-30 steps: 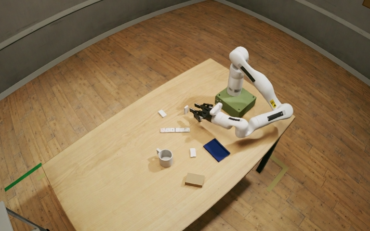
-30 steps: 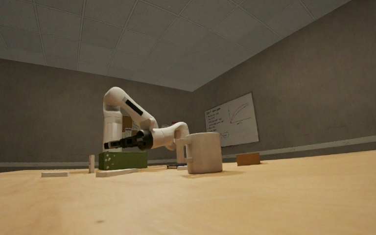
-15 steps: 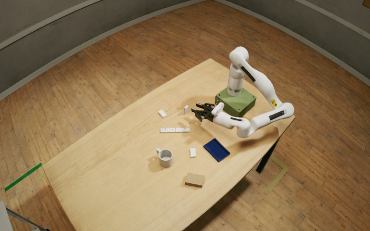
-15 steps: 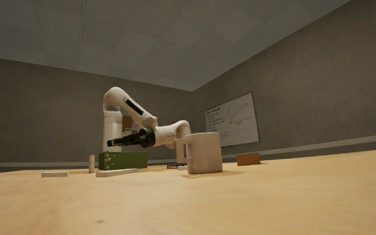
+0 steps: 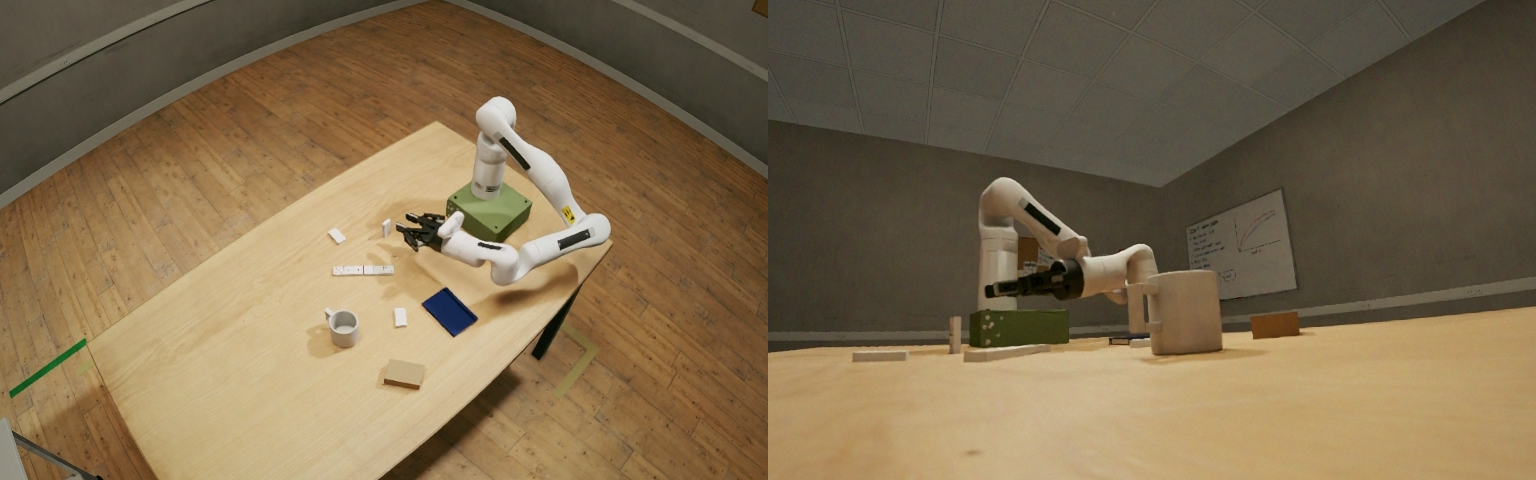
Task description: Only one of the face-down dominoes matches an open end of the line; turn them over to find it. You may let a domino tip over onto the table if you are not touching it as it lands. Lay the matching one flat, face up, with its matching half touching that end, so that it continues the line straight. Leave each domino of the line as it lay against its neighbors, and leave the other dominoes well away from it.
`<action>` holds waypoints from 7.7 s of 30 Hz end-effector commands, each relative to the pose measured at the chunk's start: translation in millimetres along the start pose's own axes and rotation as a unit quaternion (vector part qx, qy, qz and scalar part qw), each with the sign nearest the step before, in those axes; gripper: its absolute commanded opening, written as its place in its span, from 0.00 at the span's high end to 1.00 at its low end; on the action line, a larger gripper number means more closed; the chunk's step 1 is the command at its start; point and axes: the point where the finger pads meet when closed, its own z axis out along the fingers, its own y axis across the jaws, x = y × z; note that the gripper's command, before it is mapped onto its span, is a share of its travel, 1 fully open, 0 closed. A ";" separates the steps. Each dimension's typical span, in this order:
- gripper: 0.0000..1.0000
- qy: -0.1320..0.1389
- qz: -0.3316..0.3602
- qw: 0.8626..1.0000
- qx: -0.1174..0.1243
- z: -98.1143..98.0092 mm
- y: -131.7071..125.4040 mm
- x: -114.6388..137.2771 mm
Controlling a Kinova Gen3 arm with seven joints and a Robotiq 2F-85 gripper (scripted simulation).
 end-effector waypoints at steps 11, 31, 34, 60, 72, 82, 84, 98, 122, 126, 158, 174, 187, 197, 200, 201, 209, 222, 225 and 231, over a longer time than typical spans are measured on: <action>0.51 -0.002 0.000 1.000 0.000 9.3 -1.4 10.0; 0.51 -0.001 0.000 1.000 0.000 41.4 -0.4 47.1; 0.51 -0.005 0.001 1.000 -0.001 46.8 0.7 53.6; 0.51 -0.168 0.029 0.985 -0.023 54.1 2.5 53.8; 0.51 -0.245 0.043 0.968 -0.033 57.9 3.7 54.1; 0.51 -0.323 0.057 0.944 -0.044 61.7 4.8 54.5; 0.51 -0.338 0.061 0.938 -0.045 62.5 4.8 55.1; 0.51 -0.444 0.079 0.891 -0.060 66.8 5.9 54.9; 0.51 -0.585 0.105 0.800 -0.078 73.7 6.6 56.6; 0.51 -0.599 0.107 0.789 -0.080 74.4 6.7 56.1; 0.51 -0.677 0.121 0.721 -0.090 78.8 7.4 56.9; 0.51 -0.686 0.123 0.711 -0.091 79.4 7.6 57.4; 0.51 -0.687 0.123 0.711 -0.091 79.5 7.6 57.5; 0.51 -0.687 0.123 0.711 -0.091 79.5 7.6 57.5; 0.51 -0.687 0.123 0.711 -0.091 79.5 7.6 57.5; 0.51 -0.687 0.123 0.711 -0.091 79.5 7.6 57.5; 0.51 -0.687 0.123 0.711 -0.091 79.5 7.6 57.5; 0.51 -0.674 0.081 0.732 -0.058 74.3 3.7 46.0; 0.51 -0.667 0.062 0.741 -0.044 72.0 2.5 41.3; 0.51 -0.642 -0.001 0.767 0.001 64.7 0.4 27.6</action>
